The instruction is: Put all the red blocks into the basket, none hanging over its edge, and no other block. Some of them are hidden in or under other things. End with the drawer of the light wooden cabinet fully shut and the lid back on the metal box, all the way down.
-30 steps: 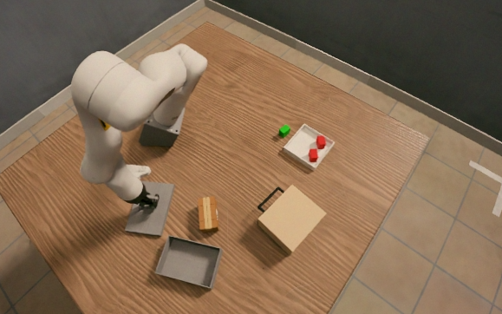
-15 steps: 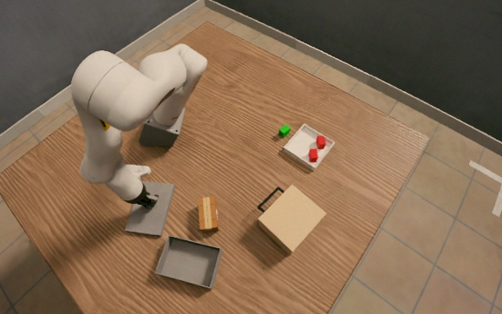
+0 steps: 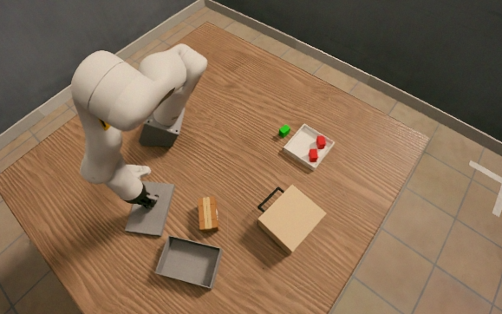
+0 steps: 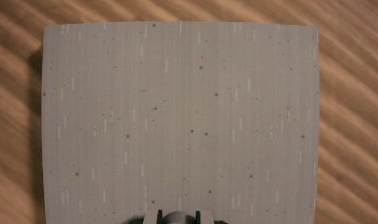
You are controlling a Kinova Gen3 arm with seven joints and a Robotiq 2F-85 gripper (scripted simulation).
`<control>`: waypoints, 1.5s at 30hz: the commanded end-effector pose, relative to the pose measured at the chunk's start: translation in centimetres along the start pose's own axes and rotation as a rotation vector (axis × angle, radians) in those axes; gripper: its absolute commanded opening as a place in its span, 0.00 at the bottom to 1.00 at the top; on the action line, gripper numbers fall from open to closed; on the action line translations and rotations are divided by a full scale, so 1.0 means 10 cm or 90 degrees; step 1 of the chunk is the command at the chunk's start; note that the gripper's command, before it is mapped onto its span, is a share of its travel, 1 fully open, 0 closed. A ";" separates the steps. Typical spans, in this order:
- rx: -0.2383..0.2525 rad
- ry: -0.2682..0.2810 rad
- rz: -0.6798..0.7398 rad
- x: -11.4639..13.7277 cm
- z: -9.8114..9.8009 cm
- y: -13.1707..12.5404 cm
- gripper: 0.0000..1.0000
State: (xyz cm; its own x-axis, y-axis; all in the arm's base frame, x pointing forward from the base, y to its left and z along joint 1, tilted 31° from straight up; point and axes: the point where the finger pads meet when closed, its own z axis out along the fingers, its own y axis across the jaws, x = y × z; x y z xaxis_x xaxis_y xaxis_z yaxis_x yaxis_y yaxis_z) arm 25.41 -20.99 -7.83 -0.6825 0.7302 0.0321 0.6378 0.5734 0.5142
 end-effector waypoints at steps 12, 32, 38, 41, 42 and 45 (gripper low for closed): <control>0.003 -0.002 -0.004 -0.02 0.01 -0.01 0.10; 0.004 -0.002 -0.005 -0.02 -0.38 -0.01 0.10; 0.004 -0.003 -0.005 -0.03 -0.64 -0.01 0.10; 0.004 -0.003 -0.005 -0.03 -0.69 -0.01 0.10; 0.004 -0.003 -0.005 -0.03 -0.73 -0.01 0.10; -0.002 -0.001 -0.005 -0.02 -0.88 0.02 0.10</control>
State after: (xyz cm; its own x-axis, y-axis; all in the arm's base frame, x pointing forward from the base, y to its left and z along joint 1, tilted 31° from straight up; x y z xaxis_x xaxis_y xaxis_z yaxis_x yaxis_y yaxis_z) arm 22.43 -23.28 -1.84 -0.6897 0.7229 0.0426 0.6358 0.5764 0.5134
